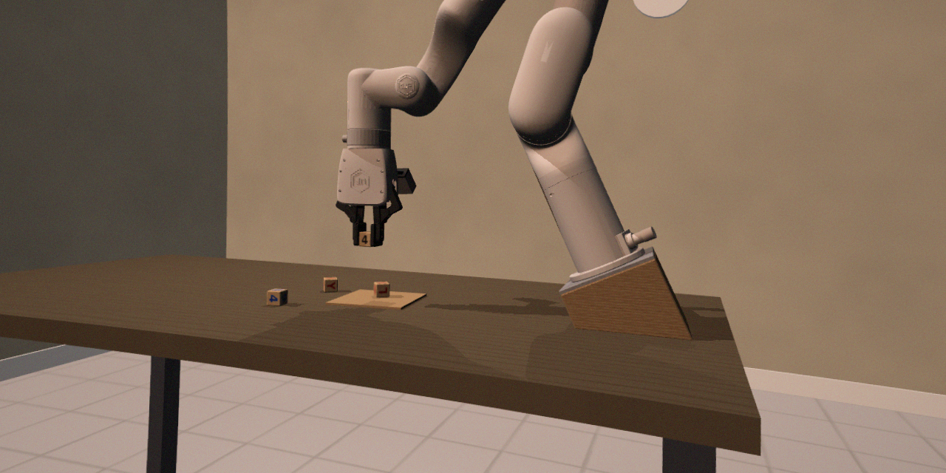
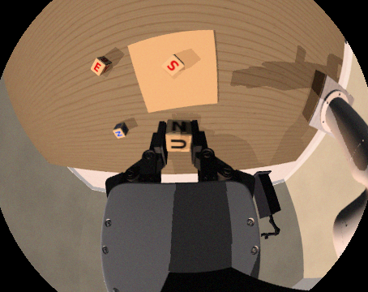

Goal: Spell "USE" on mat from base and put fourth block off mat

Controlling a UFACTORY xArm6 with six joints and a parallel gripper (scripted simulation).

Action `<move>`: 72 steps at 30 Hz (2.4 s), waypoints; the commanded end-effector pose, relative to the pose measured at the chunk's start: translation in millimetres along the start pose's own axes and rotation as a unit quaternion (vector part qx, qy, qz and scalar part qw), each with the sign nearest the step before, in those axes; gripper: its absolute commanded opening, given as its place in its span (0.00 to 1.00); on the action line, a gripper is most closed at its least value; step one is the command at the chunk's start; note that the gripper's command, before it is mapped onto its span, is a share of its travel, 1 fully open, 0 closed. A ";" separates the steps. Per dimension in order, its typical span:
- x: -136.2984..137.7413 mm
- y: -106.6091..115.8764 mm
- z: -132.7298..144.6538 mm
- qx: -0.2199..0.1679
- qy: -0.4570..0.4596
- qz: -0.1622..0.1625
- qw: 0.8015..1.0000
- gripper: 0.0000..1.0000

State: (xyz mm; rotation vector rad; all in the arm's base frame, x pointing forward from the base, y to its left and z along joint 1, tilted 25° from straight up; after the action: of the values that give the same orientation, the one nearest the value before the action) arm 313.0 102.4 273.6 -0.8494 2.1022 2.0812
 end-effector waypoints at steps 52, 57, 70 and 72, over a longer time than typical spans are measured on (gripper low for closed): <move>-0.3 -94.2 -5.5 -0.009 0.021 -0.002 1.000 0.21; -0.3 -94.6 -5.5 -0.009 0.021 -0.002 1.000 0.21; -0.3 -94.6 -5.5 -0.009 0.021 -0.002 1.000 0.21; -0.3 -94.6 -5.5 -0.009 0.021 -0.002 1.000 0.21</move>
State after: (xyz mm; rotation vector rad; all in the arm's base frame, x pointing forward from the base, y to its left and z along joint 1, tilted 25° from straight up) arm 354.2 103.4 187.5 -0.9026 2.1066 2.1025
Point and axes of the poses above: the point where the finger pads meet when closed, its own y axis back along the fingers, its own x axis across the jaws, z = x × y, the point moved 7 cm from there along y, back along the fingers, and after that the axes turned 13 degrees about y, right-handed, at the moved point
